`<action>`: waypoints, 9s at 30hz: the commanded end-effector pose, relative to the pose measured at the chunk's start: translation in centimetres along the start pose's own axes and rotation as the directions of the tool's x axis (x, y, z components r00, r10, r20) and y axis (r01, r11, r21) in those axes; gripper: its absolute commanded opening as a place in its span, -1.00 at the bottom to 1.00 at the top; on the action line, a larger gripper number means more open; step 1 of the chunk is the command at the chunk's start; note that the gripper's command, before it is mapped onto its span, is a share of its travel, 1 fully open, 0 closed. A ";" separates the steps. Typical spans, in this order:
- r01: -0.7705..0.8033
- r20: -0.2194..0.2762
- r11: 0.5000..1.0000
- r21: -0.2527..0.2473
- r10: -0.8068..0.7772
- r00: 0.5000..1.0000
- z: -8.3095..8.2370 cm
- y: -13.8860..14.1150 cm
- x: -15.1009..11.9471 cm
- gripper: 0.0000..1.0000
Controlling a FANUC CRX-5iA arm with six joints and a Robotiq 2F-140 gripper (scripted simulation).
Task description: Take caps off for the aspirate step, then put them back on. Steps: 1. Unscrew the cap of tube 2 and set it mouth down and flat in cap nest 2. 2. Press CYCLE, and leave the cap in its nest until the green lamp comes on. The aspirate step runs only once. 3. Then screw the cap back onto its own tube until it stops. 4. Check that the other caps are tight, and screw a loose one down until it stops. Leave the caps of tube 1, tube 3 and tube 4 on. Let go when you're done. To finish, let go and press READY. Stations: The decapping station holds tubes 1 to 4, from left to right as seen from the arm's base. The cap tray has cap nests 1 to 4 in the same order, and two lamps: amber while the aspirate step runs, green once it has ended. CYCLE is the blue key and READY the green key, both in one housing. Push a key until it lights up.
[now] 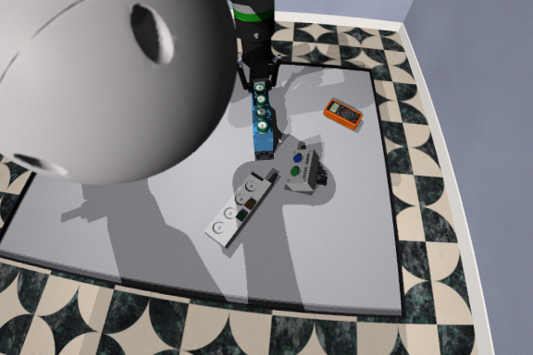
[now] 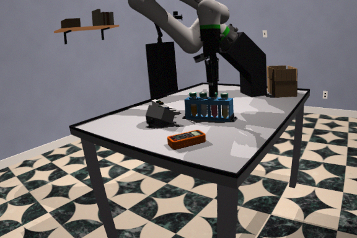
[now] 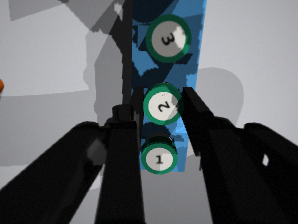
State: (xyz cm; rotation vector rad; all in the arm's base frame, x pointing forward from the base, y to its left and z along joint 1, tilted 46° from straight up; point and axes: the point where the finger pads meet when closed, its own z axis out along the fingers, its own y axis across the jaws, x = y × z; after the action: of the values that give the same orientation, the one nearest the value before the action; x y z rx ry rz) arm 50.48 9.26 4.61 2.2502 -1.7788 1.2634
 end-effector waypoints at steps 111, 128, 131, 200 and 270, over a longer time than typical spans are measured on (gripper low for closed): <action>0.466 0.020 0.885 -0.014 -0.465 0.885 -0.2 -0.1 0.0 -0.18; -0.174 0.007 0.984 -0.023 0.175 0.985 -0.2 -0.1 0.0 -0.18; -0.316 0.005 0.949 -0.026 0.316 0.949 -0.2 -0.1 0.0 -0.18; 0.466 0.020 0.885 -0.014 -0.465 0.885 -0.2 -0.1 0.0 -0.18; 0.378 0.018 0.926 -0.016 -0.377 0.926 -0.2 -0.1 0.0 -0.41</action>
State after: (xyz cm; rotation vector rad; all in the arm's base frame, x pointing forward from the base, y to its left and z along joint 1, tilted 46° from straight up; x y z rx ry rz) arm 50.40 9.32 4.73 2.3348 -1.5719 1.2402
